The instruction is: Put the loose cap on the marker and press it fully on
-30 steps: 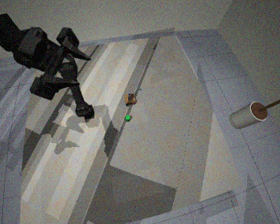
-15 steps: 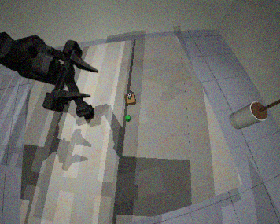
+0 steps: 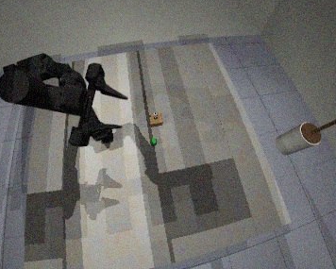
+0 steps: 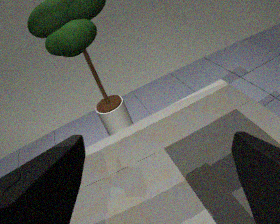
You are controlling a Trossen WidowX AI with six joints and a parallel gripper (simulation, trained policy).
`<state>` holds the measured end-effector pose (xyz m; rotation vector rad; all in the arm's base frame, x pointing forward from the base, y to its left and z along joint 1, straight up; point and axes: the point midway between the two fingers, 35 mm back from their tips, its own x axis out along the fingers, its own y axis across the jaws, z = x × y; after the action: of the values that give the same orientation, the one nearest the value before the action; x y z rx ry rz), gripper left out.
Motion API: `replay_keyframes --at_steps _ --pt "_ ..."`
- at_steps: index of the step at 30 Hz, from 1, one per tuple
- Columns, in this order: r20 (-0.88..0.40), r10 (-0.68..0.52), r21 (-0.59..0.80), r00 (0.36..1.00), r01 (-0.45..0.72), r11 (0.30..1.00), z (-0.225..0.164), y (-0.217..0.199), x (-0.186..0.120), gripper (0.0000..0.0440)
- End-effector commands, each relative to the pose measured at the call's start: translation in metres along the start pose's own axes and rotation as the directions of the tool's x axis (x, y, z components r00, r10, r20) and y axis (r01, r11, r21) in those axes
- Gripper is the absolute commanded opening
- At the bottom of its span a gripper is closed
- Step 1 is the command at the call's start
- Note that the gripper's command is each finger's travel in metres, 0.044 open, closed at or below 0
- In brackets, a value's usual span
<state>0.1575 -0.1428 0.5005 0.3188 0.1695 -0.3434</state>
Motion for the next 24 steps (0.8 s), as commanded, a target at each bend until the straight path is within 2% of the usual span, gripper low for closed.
replay_keyframes --at_steps 1,24 --pt "-0.044 0.016 0.011 0.999 -0.016 1.000 -0.009 -0.007 0.009 0.0324" --pt "-0.260 0.104 0.031 0.960 -0.100 0.995 -0.051 -0.024 0.053 0.0322"
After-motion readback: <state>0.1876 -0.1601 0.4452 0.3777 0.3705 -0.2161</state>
